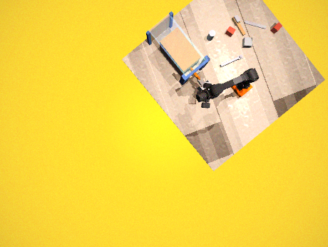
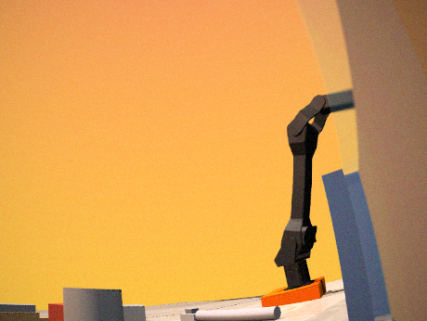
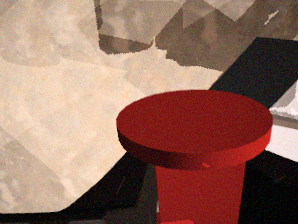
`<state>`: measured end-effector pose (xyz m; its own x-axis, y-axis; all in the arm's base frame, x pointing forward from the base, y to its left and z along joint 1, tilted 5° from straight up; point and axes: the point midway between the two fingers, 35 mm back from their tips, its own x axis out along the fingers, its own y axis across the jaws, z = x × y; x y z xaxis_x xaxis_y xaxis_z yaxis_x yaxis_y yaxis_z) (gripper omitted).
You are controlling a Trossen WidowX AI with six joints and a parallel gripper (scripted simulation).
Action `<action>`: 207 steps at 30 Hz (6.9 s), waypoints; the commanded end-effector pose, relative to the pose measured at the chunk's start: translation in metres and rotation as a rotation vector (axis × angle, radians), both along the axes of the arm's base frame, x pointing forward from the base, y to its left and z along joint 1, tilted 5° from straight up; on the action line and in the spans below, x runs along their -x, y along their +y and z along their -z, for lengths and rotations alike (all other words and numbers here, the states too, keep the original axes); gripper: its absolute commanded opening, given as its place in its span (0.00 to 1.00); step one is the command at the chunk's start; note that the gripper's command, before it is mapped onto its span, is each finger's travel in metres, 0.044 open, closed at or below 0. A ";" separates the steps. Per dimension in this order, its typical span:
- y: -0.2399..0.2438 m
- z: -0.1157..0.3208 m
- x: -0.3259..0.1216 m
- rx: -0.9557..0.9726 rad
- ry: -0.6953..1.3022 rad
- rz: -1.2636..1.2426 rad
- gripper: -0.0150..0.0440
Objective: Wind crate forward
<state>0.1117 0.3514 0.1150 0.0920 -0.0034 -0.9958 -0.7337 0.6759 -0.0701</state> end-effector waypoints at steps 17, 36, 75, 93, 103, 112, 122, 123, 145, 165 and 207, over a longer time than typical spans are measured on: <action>-0.020 0.005 0.024 0.026 0.024 -0.006 0.25; -0.035 0.005 0.035 0.027 0.025 -0.006 0.25; -0.073 0.005 0.048 0.030 0.027 -0.006 0.25; -0.091 0.005 0.049 0.032 0.027 -0.006 0.25; -0.102 0.005 0.047 0.032 0.026 -0.006 0.25; -0.126 0.003 0.040 0.035 0.026 -0.006 0.25; -0.136 0.003 0.035 0.035 0.025 -0.006 0.25; -0.137 0.003 0.034 0.035 0.025 -0.006 0.25; -0.155 0.001 0.021 0.037 0.024 -0.006 0.25; -0.168 0.000 0.005 0.038 0.022 -0.006 0.25; -0.184 -0.004 -0.035 0.040 0.018 -0.006 0.25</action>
<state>0.1335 0.1717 0.1188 0.0472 -0.0265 -0.9985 -0.7526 0.6563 -0.0530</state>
